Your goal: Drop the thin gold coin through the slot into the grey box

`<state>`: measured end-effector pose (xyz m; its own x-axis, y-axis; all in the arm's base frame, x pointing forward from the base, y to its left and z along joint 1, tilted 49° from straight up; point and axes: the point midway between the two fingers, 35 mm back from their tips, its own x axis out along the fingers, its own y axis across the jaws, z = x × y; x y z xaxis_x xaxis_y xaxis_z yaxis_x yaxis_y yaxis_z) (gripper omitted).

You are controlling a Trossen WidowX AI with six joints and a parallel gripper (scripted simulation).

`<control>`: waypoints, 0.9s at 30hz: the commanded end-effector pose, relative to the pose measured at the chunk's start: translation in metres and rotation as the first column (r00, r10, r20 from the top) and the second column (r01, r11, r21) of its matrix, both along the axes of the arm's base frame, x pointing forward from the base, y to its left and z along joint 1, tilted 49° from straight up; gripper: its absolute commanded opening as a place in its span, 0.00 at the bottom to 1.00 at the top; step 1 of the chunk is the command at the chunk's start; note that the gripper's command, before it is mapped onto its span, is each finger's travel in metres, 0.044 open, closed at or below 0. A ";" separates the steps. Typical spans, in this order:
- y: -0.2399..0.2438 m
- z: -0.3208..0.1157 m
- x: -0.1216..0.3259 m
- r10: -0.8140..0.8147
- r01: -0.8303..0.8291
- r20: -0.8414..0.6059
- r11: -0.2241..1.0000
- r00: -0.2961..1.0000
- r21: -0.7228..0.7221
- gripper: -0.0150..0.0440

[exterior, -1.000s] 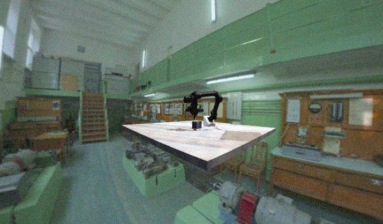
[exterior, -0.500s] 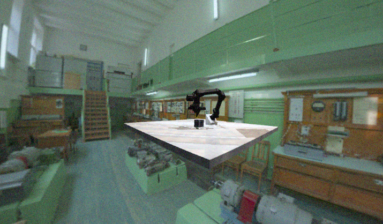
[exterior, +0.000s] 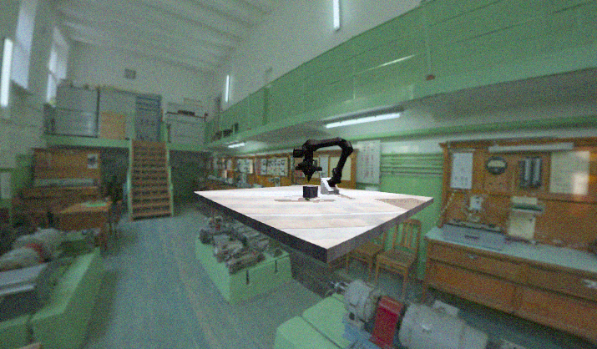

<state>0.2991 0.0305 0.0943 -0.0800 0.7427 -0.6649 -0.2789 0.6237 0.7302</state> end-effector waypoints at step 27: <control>-0.014 -0.016 -0.034 0.001 -0.001 -0.003 1.000 1.000 0.004 0.25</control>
<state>0.2653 0.0172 0.0788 -0.0839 0.7449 -0.6618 -0.2786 0.6201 0.7333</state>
